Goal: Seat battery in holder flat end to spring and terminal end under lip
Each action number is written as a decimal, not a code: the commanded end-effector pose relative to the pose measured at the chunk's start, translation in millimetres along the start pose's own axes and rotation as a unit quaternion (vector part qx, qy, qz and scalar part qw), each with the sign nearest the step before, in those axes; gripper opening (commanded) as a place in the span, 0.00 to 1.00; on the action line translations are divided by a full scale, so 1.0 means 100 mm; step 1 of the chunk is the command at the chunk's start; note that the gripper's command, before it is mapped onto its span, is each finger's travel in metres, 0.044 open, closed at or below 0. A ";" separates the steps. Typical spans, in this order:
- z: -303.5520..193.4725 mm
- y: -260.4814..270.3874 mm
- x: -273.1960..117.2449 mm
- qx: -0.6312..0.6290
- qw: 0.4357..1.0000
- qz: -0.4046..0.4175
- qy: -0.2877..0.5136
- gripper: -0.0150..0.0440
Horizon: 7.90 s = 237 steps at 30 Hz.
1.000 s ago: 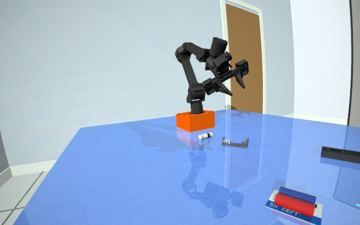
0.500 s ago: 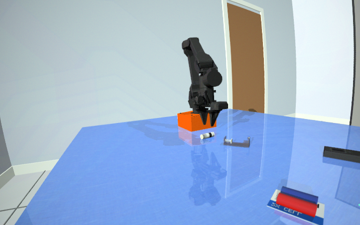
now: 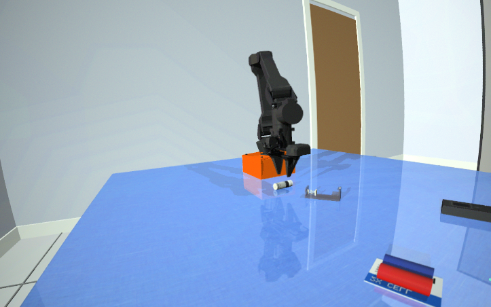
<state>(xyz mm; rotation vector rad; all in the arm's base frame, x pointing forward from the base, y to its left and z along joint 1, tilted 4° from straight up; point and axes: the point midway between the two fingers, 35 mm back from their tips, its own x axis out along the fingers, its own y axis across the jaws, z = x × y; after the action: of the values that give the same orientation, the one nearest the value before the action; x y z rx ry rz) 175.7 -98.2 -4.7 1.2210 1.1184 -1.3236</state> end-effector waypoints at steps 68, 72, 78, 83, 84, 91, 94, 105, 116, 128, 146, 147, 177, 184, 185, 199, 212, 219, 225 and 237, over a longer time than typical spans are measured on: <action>-0.05 0.54 -0.28 -0.418 0.908 -0.003 0.003 0.36; -0.08 0.69 -0.31 -0.515 0.857 -0.002 0.003 0.36; -0.14 0.91 -0.34 -0.649 0.761 -0.001 0.003 0.36; -0.20 1.10 -0.37 -0.747 0.665 0.000 0.003 0.36; -0.21 1.13 -0.37 -0.765 0.644 0.000 0.002 0.36; -0.32 1.38 -0.39 -0.871 0.490 0.001 0.001 0.36; -0.33 1.40 -0.39 -0.880 0.475 0.001 0.001 0.36; -0.33 1.42 -0.24 -0.877 0.479 0.037 -0.018 0.36; -0.35 1.44 0.00 -0.870 0.478 0.106 -0.056 0.36; -0.34 1.43 0.07 -0.865 0.476 0.140 -0.071 0.36; -0.30 1.38 0.18 -0.852 0.468 0.208 -0.106 0.36; -0.30 1.37 0.19 -0.852 0.467 0.212 -0.107 0.36; -0.17 1.16 0.24 -0.848 0.464 0.227 -0.119 0.36; -0.18 1.17 0.25 -0.850 0.466 0.219 -0.113 0.36; -0.18 1.17 0.25 -0.850 0.467 0.216 -0.111 0.36; -0.21 1.23 0.29 -0.858 0.476 0.177 -0.079 0.36; -0.23 1.26 0.31 -0.864 0.481 0.138 -0.052 0.36; -0.24 1.27 0.32 -0.867 0.483 0.115 -0.037 0.36; -0.24 1.28 0.33 -0.869 0.484 0.095 -0.026 0.36; -0.26 1.29 0.33 -0.873 0.484 0.055 -0.003 0.36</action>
<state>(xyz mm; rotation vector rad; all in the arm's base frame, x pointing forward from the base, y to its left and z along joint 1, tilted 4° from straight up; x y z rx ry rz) 310.6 -85.9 -37.5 -0.3566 1.4418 0.3712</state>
